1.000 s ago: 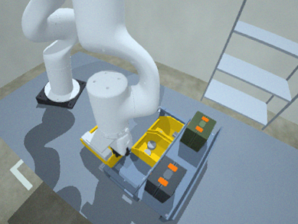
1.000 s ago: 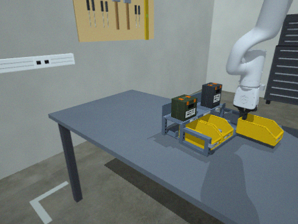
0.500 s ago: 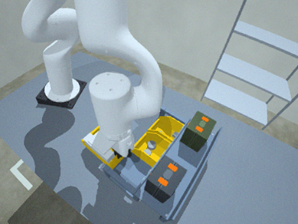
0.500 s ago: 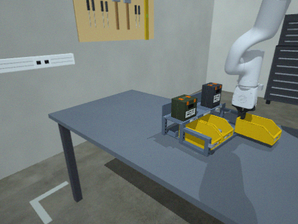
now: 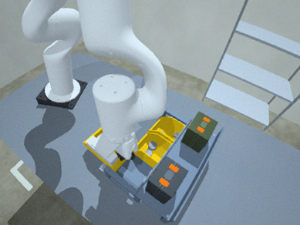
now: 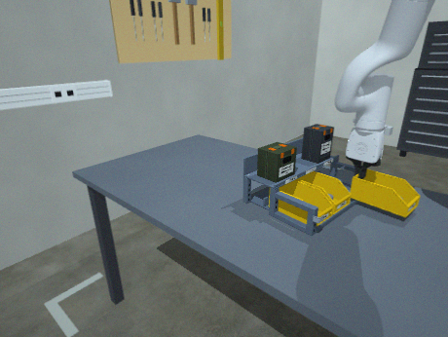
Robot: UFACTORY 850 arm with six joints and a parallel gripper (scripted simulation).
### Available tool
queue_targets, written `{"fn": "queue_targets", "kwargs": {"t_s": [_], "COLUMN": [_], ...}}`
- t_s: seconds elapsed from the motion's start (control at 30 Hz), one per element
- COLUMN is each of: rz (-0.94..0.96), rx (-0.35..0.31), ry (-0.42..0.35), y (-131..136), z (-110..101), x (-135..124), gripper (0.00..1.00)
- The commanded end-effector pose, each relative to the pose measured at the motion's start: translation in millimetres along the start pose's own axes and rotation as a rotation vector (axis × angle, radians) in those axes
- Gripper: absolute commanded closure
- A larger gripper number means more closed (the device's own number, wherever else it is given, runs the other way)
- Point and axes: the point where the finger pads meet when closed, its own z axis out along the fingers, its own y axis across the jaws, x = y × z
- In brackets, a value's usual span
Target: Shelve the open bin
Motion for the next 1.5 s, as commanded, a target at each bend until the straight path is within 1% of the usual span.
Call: {"fn": "queue_targets", "kwargs": {"t_s": [0.0,0.13,0.53,0.7,1.1,1.27,1.47], "rz": [0.0,0.0,0.0,0.0,0.0,0.0,0.0], "rx": [0.002,0.002,0.002,0.032,0.032,0.062,0.062], "ry": [0.0,0.0,0.0,0.0,0.0,0.001,0.001], "y": [-2.9,-10.9,-10.9,-9.0,-9.0,-7.9,-7.9], "z": [-0.7,-0.8,-0.8,0.8,0.8,1.0,1.0], "x": [0.2,0.2,0.2,0.2,0.2,0.2,0.2], "gripper": [1.0,1.0,1.0,1.0,1.0,1.0,1.0]}}
